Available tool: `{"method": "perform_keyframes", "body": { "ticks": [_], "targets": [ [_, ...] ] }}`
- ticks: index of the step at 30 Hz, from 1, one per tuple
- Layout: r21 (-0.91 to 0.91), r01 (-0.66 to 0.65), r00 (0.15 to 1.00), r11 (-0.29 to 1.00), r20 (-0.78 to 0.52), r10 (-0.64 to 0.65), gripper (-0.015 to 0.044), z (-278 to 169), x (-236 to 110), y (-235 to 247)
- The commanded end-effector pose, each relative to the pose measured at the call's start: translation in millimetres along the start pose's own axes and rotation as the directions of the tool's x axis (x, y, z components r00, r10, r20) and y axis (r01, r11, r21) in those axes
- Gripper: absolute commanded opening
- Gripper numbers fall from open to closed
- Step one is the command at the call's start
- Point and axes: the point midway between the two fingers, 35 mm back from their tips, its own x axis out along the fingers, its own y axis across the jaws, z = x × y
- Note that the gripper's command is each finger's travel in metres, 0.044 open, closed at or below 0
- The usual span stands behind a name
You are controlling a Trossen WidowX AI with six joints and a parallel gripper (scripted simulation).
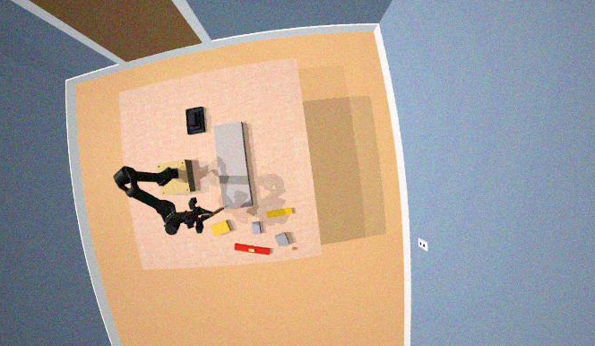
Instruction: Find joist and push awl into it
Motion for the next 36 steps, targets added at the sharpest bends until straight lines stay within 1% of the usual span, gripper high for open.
{"method": "perform_keyframes", "body": {
  "ticks": [1, 20, 36],
  "targets": [
    [0.010, -0.008, 1.000, 1.000, -0.028, 0.008, 0.0000, -3.2, 12.6, 9.2],
    [0.049, -0.021, 0.981, 0.999, -0.190, 0.030, 0.0000, -26.6, 69.4, 69.5],
    [0.044, -0.026, 0.949, 0.999, -0.314, 0.038, 0.0000, -48.5, 98.7, 131.6]
  ]
}}
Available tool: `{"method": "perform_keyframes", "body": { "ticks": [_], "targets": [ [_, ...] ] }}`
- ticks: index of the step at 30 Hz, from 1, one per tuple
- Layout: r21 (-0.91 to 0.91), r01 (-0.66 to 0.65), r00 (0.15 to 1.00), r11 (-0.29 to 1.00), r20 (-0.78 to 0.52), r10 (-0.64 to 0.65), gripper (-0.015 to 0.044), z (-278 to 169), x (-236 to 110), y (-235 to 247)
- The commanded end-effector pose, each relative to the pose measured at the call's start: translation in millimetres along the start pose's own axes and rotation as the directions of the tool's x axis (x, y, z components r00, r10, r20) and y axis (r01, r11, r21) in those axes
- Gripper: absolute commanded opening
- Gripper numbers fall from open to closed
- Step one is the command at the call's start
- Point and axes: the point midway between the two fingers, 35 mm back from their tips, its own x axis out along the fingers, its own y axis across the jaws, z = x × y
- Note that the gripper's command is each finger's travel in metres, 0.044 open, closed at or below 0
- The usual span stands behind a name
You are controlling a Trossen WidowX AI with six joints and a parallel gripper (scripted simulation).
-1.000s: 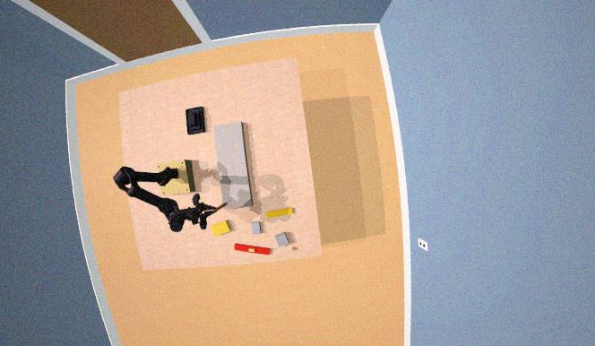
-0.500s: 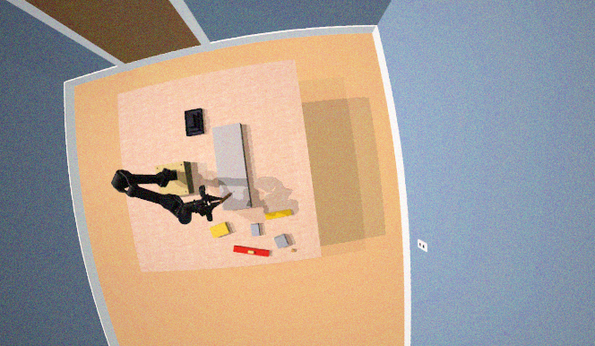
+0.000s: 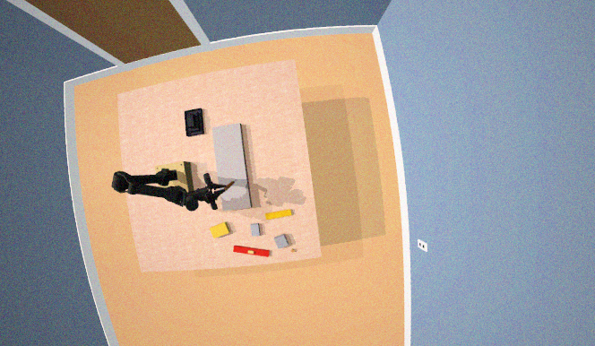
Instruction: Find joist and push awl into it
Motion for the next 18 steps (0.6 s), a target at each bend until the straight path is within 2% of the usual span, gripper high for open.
{"method": "perform_keyframes", "body": {
  "ticks": [1, 18],
  "targets": [
    [-0.007, 0.000, 1.000, 1.000, -0.017, 0.000, 0.0000, -0.3, 5.1, 14.7],
    [-0.075, 0.033, 0.989, 0.997, -0.139, -0.043, 0.0000, -24.0, 23.2, 79.9]
  ]
}}
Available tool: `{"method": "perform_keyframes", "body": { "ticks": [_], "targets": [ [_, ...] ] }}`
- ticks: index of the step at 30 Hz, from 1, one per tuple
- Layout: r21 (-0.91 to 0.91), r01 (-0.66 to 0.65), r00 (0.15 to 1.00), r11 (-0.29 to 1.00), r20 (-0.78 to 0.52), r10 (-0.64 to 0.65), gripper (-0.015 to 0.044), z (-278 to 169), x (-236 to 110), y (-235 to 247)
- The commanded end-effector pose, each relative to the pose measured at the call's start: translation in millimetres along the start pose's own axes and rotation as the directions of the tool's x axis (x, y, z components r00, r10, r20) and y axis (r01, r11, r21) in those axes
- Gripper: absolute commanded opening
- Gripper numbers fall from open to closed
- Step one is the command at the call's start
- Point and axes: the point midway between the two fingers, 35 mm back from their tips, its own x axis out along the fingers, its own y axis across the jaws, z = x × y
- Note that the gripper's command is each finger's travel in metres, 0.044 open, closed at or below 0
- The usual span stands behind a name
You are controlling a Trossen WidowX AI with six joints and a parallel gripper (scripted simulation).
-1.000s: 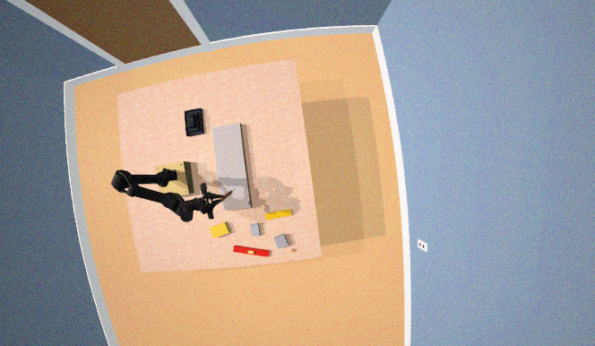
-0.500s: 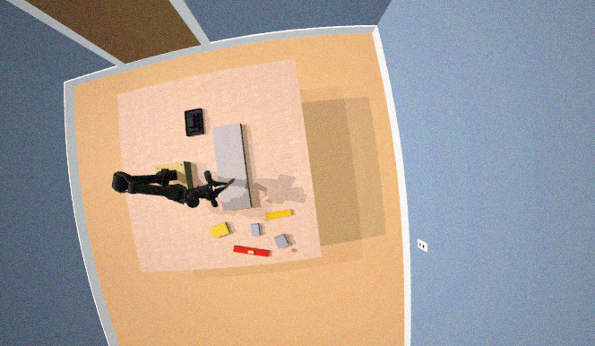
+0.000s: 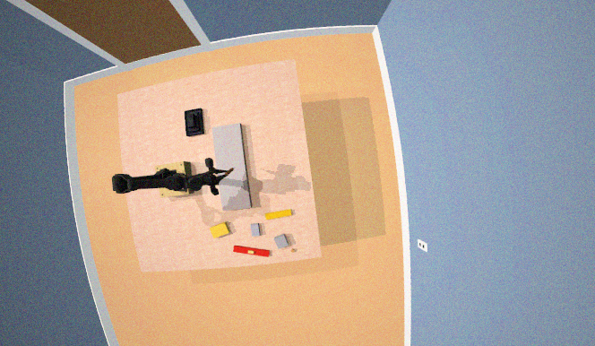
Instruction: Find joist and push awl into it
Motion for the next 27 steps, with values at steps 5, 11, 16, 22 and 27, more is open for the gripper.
{"method": "perform_keyframes", "body": {
  "ticks": [5, 11, 16, 22, 27],
  "targets": [
    [-0.038, 0.024, 0.999, 0.999, -0.037, -0.025, 0.0000, -6.3, 1.7, 29.7],
    [-0.078, 0.043, 0.997, 0.996, -0.067, -0.048, 0.0000, -14.7, 1.3, 52.6],
    [-0.116, 0.058, 0.994, 0.992, -0.086, -0.068, 0.0000, -22.0, -0.9, 71.2],
    [-0.166, 0.076, 0.991, 0.983, -0.099, -0.094, 0.0000, -30.8, -5.8, 92.8],
    [-0.211, 0.092, 0.988, 0.973, -0.103, -0.115, 0.0000, -38.0, -11.7, 110.0]
  ]
}}
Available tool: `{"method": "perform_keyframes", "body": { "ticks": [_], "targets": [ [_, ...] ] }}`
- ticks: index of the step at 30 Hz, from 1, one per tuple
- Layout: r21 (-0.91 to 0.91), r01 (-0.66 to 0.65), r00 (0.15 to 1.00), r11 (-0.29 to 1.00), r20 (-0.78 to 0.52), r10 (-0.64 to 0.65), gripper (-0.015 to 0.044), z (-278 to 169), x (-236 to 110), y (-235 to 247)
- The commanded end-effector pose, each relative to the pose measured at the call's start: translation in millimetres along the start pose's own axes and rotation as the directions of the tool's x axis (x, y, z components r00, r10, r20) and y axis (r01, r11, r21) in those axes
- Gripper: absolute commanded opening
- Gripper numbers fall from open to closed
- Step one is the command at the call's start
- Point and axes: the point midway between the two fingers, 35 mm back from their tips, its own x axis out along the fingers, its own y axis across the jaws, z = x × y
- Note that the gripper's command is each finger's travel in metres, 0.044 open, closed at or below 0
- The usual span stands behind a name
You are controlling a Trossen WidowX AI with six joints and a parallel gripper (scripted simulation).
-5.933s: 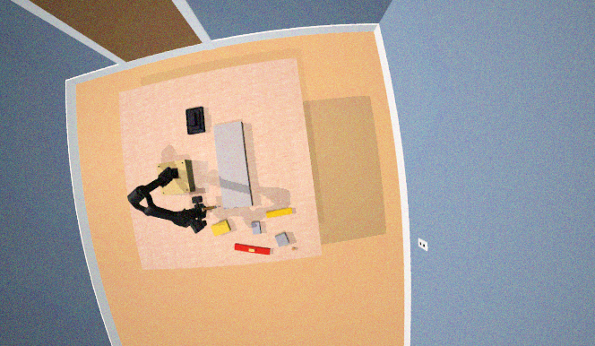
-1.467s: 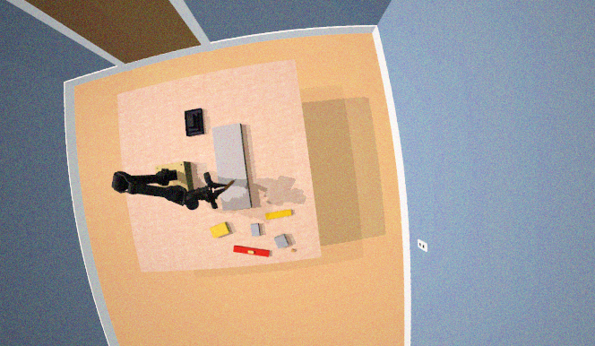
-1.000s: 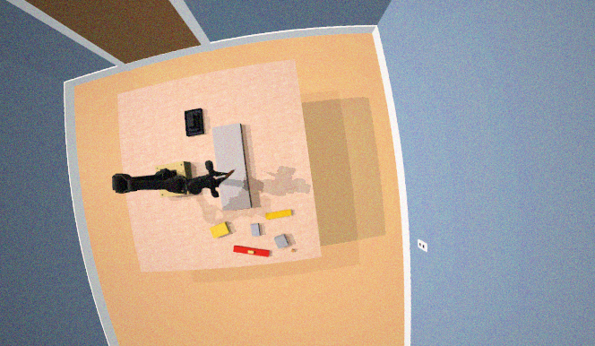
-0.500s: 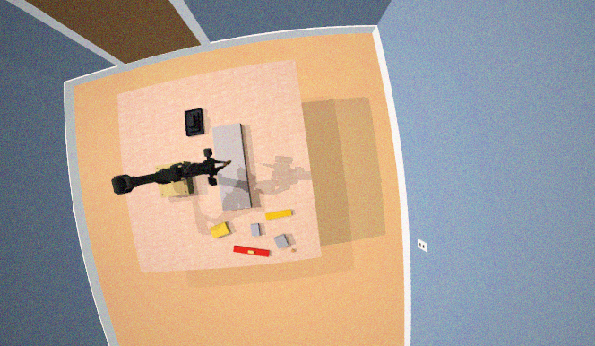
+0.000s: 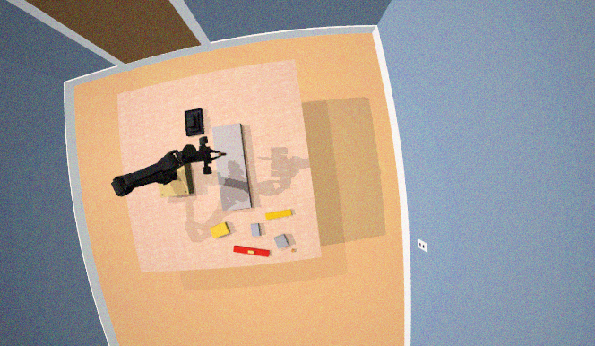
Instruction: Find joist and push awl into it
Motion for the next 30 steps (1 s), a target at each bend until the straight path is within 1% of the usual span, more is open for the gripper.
{"method": "perform_keyframes", "body": {
  "ticks": [1, 7, 30],
  "targets": [
    [-0.026, 0.017, 1.000, 1.000, 0.004, -0.017, 0.0000, -0.5, -6.4, 11.8],
    [-0.068, 0.036, 0.999, 0.997, 0.005, -0.036, 0.0000, -4.7, -14.0, 26.8],
    [-0.068, 0.036, 0.999, 0.997, 0.005, -0.036, 0.0000, -15.4, -2.4, 26.2]
  ]
}}
